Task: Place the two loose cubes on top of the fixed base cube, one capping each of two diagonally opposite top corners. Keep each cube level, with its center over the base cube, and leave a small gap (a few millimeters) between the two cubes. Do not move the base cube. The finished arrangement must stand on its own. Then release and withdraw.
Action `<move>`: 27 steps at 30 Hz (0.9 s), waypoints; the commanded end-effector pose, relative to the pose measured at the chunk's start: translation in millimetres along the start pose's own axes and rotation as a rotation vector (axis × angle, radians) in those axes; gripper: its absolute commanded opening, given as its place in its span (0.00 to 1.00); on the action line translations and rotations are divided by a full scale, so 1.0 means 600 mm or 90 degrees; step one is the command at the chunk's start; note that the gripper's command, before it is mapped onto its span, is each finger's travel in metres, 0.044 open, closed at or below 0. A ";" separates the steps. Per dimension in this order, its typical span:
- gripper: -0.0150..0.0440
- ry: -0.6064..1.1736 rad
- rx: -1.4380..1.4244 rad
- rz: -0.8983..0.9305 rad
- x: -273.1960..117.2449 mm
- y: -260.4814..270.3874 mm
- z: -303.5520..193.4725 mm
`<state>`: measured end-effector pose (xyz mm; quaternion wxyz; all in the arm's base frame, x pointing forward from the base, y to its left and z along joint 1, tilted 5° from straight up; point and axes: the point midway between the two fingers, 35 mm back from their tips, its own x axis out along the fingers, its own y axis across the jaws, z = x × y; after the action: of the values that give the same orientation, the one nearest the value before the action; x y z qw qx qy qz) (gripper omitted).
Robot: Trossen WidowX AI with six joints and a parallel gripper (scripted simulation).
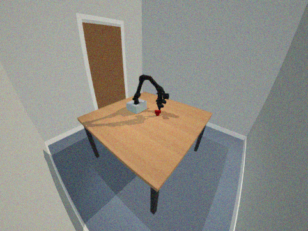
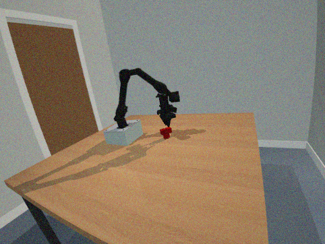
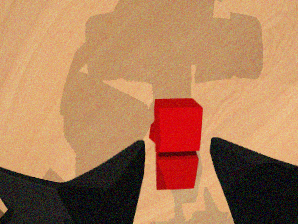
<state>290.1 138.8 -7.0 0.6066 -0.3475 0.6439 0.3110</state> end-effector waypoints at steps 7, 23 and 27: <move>0.60 -0.009 0.003 -0.004 -0.021 -0.002 0.004; 0.60 -0.009 0.003 -0.004 -0.042 -0.002 0.004; 0.60 -0.009 0.003 -0.004 -0.047 -0.002 0.003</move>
<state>290.5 140.2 14.0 0.6066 -0.3476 0.6438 0.3109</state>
